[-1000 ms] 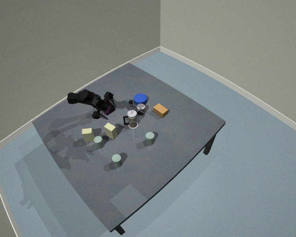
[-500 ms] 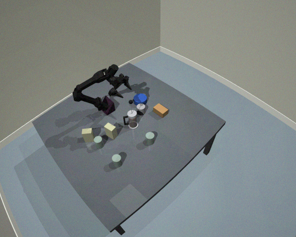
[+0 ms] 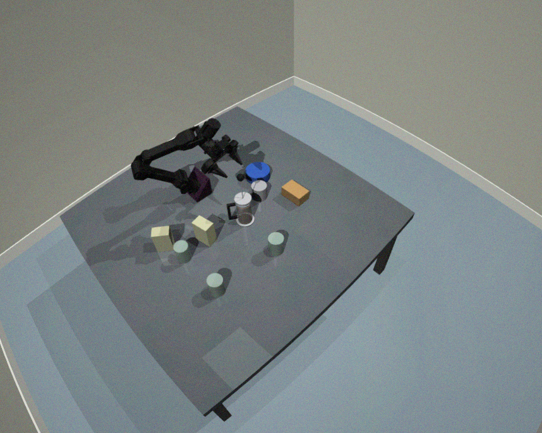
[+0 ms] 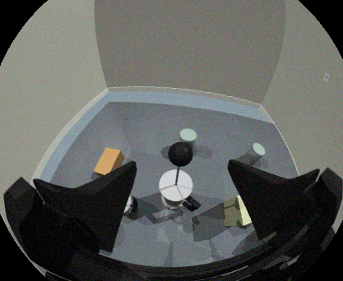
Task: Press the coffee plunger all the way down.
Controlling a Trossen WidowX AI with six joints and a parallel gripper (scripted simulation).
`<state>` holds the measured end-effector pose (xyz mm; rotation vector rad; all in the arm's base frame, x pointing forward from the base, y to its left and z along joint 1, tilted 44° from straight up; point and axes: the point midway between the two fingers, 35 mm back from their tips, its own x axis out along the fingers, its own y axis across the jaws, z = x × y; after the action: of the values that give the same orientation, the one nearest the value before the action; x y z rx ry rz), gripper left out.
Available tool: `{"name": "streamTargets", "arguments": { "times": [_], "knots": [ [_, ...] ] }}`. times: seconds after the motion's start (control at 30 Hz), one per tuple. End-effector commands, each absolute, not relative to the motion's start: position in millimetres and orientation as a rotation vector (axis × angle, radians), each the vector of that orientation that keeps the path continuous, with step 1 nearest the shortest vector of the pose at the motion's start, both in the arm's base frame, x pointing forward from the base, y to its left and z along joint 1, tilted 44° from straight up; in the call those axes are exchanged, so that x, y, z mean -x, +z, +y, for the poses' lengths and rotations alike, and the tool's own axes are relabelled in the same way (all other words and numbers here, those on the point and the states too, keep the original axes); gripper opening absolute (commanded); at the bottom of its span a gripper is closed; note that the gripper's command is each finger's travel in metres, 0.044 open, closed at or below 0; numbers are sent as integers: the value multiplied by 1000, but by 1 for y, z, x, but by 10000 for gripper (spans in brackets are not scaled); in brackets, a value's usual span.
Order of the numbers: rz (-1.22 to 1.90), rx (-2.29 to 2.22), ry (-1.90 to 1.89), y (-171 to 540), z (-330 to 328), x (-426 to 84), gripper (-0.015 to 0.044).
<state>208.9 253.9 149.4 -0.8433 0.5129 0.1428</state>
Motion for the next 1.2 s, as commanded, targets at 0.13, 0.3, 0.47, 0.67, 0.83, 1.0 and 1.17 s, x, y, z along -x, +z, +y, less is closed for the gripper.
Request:
{"name": "streamTargets", "arguments": {
  "times": [0.13,0.3,0.47,0.67,0.83,1.0,1.17],
  "knots": [
    [511,834,149,145,252,-215,440],
    [512,833,150,141,252,-222,440],
    [512,833,150,137,251,-229,440],
    [510,833,150,132,250,-237,440],
    [508,834,150,129,250,-243,440],
    [508,834,150,129,249,-244,361],
    [508,834,150,129,249,-244,230]
  ]
}}
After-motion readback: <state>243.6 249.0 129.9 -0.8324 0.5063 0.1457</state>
